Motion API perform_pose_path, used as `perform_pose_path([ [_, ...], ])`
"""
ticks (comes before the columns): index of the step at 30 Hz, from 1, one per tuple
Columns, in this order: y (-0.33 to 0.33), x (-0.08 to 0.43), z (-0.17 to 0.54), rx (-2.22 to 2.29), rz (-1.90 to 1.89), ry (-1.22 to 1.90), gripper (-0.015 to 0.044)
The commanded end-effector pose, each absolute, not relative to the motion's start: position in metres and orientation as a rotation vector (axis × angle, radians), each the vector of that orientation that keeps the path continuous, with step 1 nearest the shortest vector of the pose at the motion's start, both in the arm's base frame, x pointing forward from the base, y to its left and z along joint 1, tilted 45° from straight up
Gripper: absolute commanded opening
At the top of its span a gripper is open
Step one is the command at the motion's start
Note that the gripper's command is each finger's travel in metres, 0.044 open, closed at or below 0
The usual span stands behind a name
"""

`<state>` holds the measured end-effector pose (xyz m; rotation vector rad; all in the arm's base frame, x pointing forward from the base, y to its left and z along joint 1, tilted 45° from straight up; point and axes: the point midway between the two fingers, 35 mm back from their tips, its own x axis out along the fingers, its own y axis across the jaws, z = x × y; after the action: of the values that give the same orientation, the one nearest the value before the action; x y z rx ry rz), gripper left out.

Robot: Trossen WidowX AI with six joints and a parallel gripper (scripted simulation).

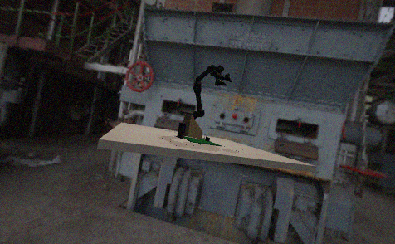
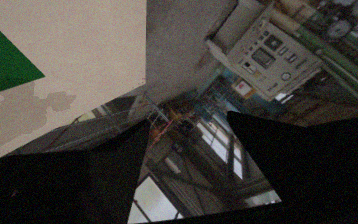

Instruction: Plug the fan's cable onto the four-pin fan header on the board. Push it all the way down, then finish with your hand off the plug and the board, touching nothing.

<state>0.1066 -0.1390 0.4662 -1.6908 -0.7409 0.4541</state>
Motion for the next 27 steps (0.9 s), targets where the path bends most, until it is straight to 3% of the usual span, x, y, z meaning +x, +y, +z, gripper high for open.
perform_pose_path([
  [1, -0.139, 0.107, 0.466, -1.691, 0.454, -0.741, 0.0426],
  [10, -0.1, 0.092, 0.475, -1.812, 0.464, -0.732, 0.044],
  [17, 0.0, 0.081, 0.478, -2.078, 0.506, -0.698, 0.044],
  [27, 0.114, 0.149, 0.42, -2.288, 0.694, -0.5, 0.044],
])
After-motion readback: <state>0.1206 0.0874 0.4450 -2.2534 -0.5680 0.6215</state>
